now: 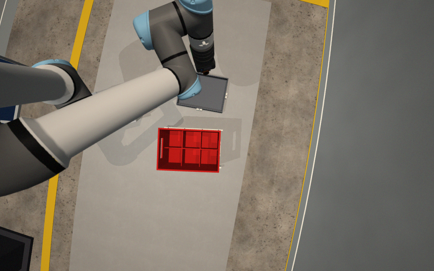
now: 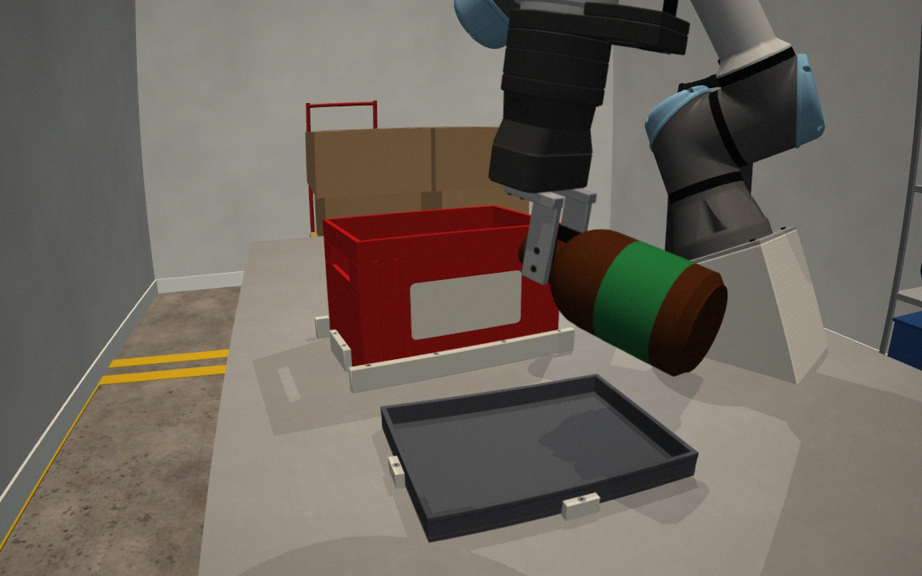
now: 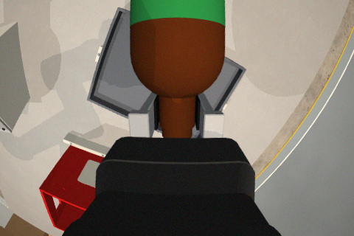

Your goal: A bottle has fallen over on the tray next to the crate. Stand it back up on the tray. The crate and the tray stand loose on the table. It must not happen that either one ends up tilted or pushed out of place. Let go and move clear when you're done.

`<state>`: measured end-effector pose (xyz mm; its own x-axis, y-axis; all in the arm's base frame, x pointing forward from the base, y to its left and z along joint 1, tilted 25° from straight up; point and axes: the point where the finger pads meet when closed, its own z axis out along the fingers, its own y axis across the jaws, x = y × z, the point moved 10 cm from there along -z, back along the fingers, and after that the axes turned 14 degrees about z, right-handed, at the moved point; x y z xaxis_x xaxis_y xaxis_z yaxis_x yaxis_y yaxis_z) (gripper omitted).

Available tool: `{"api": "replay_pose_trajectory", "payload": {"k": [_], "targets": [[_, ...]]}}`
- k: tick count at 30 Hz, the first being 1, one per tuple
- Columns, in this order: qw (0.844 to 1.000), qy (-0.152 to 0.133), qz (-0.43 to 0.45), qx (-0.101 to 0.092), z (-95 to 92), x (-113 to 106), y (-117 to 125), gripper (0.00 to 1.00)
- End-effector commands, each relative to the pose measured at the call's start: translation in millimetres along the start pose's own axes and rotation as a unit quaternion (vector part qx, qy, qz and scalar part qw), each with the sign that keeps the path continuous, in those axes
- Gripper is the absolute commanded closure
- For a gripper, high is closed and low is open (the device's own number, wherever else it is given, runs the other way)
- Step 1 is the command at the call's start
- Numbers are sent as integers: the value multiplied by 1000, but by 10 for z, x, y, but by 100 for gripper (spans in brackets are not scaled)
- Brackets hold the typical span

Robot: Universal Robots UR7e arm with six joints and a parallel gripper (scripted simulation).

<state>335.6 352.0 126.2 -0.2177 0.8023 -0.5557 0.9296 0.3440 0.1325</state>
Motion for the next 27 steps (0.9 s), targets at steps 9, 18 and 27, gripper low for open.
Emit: {"api": "replay_pose_trajectory", "payload": {"k": [9,18,27], "targets": [[1000,-2,0,-1,-4,4,1,100],[1000,-21,1,-4,2,42,-10,100],[999,-44,1,-9,7,91,-23,100]]}}
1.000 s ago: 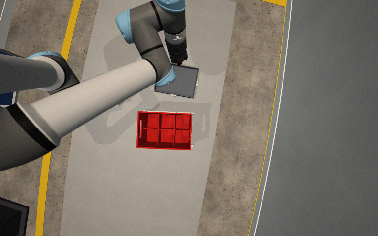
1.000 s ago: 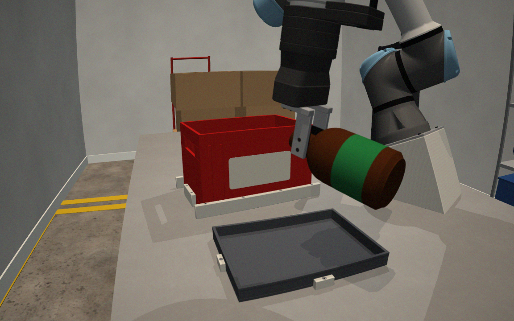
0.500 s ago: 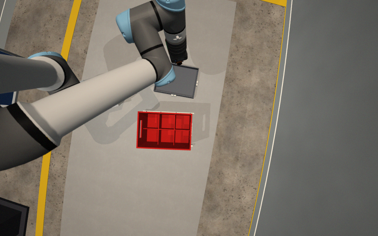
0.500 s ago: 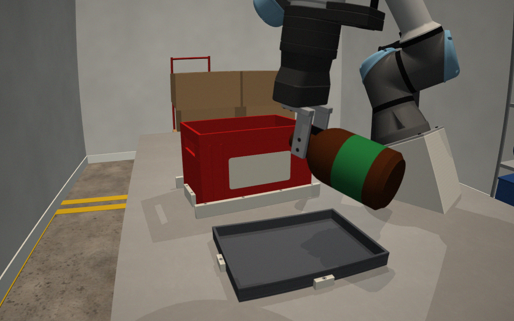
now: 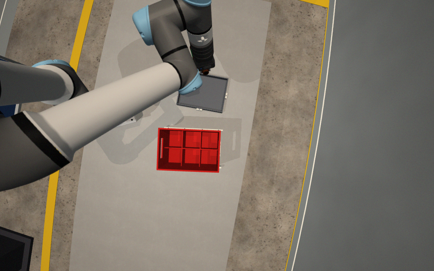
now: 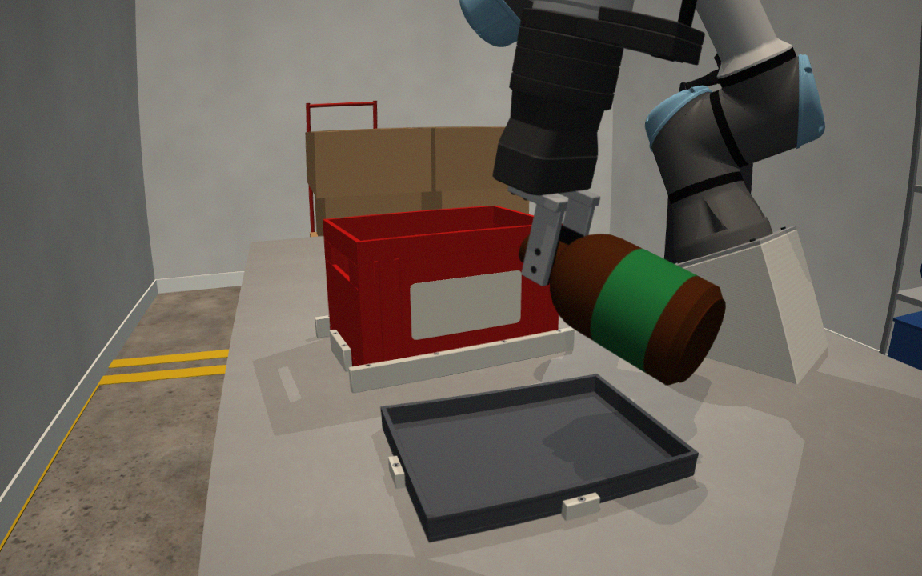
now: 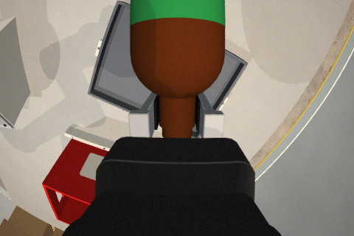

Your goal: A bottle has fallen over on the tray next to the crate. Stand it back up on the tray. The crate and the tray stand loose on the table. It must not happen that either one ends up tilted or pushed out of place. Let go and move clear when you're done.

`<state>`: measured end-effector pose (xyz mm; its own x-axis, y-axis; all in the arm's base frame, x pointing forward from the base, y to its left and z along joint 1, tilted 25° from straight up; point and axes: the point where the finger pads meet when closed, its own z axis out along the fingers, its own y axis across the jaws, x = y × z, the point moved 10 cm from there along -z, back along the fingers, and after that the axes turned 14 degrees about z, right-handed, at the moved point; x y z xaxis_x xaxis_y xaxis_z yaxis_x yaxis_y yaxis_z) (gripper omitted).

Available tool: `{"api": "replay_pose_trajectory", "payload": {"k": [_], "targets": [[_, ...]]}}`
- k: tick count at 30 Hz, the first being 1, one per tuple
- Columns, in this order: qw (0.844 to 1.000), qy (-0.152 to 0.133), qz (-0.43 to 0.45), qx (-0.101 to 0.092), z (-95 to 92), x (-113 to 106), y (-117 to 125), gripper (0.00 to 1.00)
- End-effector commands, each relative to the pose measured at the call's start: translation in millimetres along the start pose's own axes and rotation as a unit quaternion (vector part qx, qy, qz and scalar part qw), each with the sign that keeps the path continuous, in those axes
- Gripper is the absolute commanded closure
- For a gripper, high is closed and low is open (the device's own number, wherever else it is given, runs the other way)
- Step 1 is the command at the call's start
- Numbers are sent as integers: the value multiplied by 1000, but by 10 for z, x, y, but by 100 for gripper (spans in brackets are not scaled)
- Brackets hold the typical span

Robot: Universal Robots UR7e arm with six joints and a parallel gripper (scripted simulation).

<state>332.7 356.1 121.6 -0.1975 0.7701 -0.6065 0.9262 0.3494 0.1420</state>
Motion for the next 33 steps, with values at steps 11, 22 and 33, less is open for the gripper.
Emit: {"api": "replay_pose_trajectory", "payload": {"k": [11,22,33], "targets": [[999,-40,0,-12,-7,85,-18,100],[998,-53,0,-16,-10,112,-23,100],[998,-53,0,-16,-10,112,-23,100]]}}
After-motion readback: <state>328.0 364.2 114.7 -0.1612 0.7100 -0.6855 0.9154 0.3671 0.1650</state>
